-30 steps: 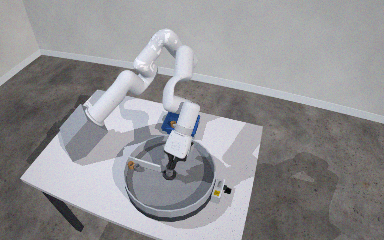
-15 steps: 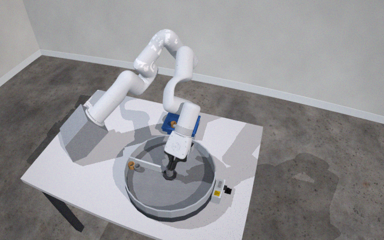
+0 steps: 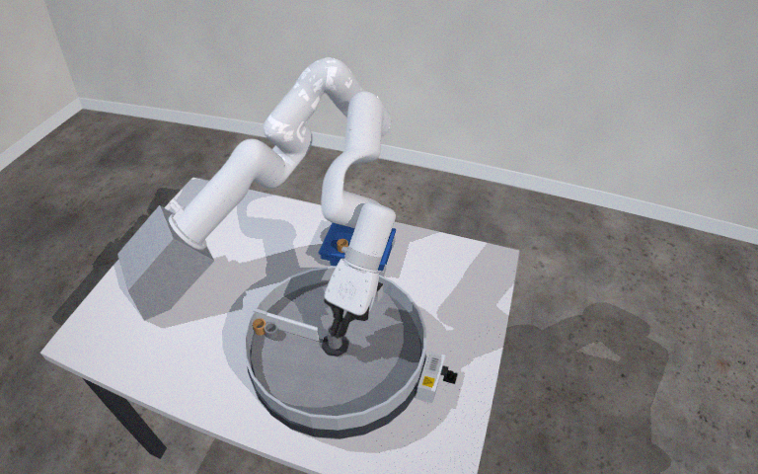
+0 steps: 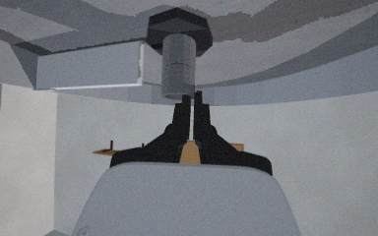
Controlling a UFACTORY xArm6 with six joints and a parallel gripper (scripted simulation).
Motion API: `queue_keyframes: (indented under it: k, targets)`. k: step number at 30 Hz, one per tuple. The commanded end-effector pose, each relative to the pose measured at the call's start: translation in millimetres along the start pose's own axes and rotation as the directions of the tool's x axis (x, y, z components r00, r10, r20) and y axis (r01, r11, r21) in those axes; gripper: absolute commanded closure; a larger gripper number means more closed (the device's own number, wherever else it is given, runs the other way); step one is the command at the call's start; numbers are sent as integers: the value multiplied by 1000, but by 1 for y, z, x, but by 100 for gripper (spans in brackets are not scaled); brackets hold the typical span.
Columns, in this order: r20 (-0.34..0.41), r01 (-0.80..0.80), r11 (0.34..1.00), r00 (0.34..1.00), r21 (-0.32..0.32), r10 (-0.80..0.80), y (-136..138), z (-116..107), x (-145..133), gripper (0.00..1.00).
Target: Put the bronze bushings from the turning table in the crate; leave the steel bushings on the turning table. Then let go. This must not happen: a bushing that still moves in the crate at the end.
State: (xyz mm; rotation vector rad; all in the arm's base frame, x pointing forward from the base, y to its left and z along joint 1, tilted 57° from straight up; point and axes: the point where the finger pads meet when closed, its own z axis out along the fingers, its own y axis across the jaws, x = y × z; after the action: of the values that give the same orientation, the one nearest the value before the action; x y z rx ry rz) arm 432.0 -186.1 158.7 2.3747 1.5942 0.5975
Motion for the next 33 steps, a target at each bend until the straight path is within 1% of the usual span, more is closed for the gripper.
queue_keyframes:
  k: [1,8,9,33]
  targets:
    - [1,-1,1000,1000,-3,1,1,-1,0,100]
    - [1,-1,1000,1000,-3,1,1,-1,0,100]
    - [1,-1,1000,1000,-3,1,1,-1,0,88]
    - [1,-1,1000,1000,-3,1,1,-1,0,88]
